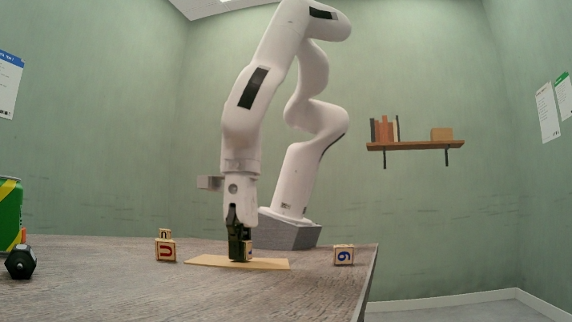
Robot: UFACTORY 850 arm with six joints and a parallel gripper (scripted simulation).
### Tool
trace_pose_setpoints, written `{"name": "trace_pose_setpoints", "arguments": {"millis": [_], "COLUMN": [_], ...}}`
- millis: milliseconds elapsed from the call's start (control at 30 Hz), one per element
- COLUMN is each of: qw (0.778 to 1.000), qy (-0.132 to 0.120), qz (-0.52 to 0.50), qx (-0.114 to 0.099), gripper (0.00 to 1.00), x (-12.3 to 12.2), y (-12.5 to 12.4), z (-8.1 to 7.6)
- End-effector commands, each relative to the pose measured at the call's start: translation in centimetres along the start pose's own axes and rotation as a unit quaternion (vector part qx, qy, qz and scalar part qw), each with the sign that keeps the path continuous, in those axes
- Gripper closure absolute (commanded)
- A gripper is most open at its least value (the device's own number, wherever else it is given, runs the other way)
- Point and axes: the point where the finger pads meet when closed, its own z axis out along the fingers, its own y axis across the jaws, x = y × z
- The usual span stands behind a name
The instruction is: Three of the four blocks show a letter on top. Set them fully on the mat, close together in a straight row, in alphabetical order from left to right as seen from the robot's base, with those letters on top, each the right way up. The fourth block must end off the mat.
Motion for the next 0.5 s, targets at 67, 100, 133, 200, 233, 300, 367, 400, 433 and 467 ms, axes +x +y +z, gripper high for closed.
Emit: {"name": "trace_pose_setpoints", "arguments": {"millis": [67,100,133,200,233,300,367,400,433,467], "qw": [1.000,1.000,1.000,1.000,1.000,1.000,1.000,1.000,1.000,1.000], "qy": [0.000,0.000,0.000,0.000,0.000,0.000,0.000,0.000,0.000,0.000], "qz": [0.000,0.000,0.000,0.000,0.000,0.000,0.000,0.000,0.000,0.000], "qx": [0.001,0.001,0.001,0.001,0.001,0.001,0.001,0.001,0.001,0.001], "gripper": [0.59,0.59,0.59,0.59,0.59,0.59,0.59,0.59,0.59,0.59], "x": [0.01,0.01,0.01,0.01,0.01,0.01,0.01,0.01,0.01,0.01], "y": [-0.12,-0.12,-0.12,-0.12,-0.12,-0.12,-0.12,-0.12,-0.12,-0.12], "z": [-0.05,-0.04,-0.02,0.00,0.00,0.06,0.12,0.15,0.18,0.21]}}
